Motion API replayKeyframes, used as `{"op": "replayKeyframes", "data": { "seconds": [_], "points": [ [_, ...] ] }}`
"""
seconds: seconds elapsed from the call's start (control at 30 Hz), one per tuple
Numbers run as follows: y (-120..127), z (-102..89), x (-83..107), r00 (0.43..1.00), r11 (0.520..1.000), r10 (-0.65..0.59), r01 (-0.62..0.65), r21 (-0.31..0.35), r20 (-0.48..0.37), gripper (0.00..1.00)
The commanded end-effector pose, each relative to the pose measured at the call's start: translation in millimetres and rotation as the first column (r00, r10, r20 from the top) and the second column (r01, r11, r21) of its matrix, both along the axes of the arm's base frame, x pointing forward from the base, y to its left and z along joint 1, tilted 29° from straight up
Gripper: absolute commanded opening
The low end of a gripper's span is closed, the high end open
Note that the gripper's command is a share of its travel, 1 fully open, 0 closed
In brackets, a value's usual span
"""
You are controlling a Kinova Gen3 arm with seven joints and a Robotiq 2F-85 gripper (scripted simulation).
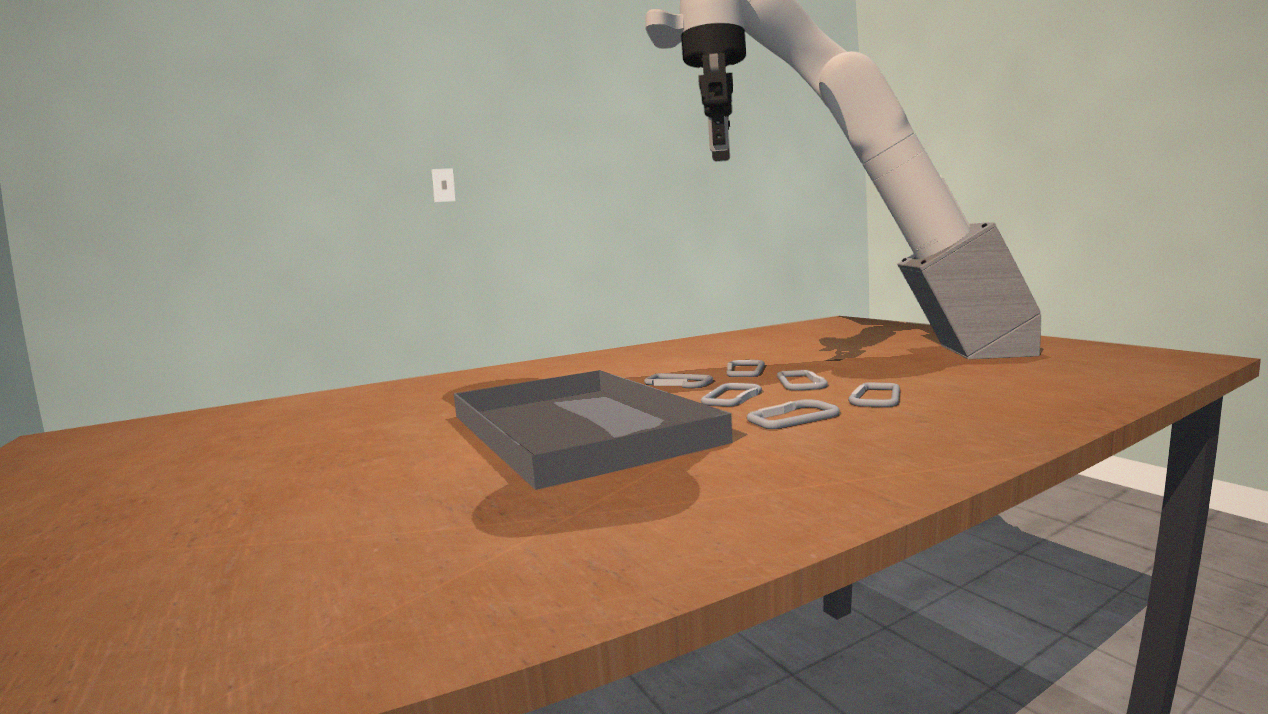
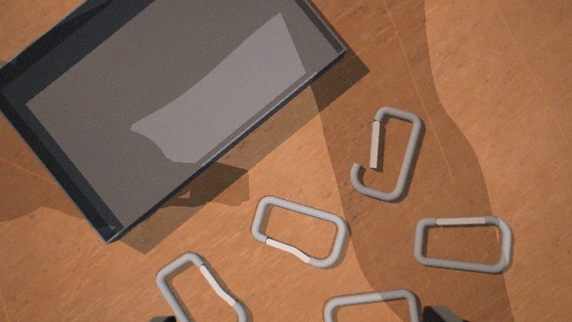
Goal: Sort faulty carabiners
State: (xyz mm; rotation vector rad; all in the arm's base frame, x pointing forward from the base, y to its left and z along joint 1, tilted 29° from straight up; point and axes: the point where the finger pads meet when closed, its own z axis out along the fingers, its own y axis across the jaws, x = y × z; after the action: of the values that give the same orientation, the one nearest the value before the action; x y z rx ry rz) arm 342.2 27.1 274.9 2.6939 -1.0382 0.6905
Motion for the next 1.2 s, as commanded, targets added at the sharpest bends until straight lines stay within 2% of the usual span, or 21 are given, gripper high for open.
{"op": "replayKeyframes", "data": {
  "seconds": [0.0,0.4,0.43,0.5,0.6,0.97,1.0,1.07,1.17],
  "points": [
    [7.9,-2.2,-1.2,0.965,0.965,0.241,-0.249,-0.079,-0.101,1.0],
    [7.9,-2.2,-1.2,0.957,0.957,0.266,-0.277,-0.086,-0.113,1.0],
    [5.6,-1.8,-1.4,0.853,0.85,0.469,-0.507,-0.147,-0.228,1.0],
    [5.6,-1.8,-1.4,0.849,0.846,0.474,-0.513,-0.148,-0.231,1.0],
    [5.6,-1.8,-1.4,0.819,0.814,0.513,-0.56,-0.157,-0.258,1.0],
    [5.6,-1.8,-1.4,0.819,0.814,0.513,-0.56,-0.157,-0.258,1.0],
    [5.4,-1.1,-1.5,0.646,0.634,0.661,-0.753,-0.175,-0.382,1.0],
    [5.4,-1.1,-1.5,0.642,0.63,0.664,-0.757,-0.175,-0.384,1.0],
    [5.4,-1.1,-1.5,0.596,0.582,0.689,-0.794,-0.174,-0.412,1.0]
  ]
}}
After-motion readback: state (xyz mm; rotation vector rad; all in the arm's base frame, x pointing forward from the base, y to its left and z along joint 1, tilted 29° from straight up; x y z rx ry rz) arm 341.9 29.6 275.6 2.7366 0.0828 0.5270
